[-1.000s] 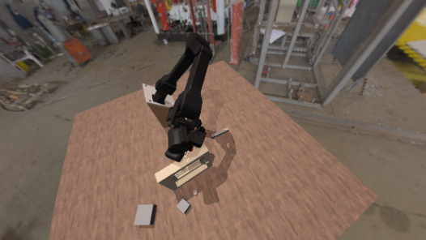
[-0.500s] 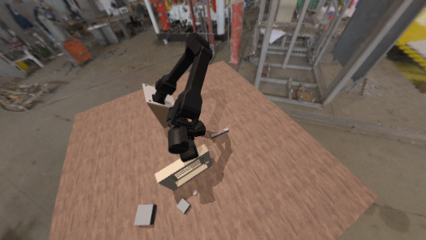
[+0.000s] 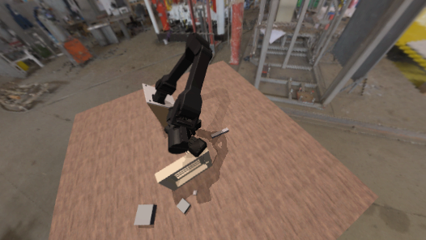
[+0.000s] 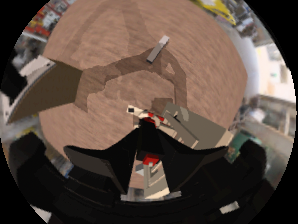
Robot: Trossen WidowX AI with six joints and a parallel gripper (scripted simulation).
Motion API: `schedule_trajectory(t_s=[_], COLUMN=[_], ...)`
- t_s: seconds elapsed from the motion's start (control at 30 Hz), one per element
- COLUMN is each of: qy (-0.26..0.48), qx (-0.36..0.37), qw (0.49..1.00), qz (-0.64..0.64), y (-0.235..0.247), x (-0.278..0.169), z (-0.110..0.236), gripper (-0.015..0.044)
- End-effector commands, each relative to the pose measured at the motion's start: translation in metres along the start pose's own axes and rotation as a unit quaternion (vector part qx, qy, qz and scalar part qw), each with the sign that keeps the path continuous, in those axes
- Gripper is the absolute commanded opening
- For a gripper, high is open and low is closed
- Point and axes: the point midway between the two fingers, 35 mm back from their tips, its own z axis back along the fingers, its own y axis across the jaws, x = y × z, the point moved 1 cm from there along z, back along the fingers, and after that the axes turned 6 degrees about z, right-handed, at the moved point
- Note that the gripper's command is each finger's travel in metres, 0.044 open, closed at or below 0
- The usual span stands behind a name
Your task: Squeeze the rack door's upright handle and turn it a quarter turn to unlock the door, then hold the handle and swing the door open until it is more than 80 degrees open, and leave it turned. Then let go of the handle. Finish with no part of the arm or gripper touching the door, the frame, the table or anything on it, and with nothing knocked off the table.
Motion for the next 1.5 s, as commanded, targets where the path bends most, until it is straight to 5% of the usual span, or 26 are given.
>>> schedule_trajectory(t_s=[0.0, 0.4, 0.93, 1.47], qy=[-0.001, -0.001, -0.001, -0.001], qx=[-0.001, -0.001, -0.001, 0.0], qw=[1.0, 1.0, 0.942, 0.739], qz=[0.015, 0.015, -0.337, -0.674], y=[-0.0004, -0.0004, -0.0004, -0.0005], x=[0.0001, 0.0001, 0.0001, 0.0001], z=[-0.0005, -0.0005, -0.0005, -0.0005], gripper=[0.0009, 0.0281, 0.0281, 0.0281])
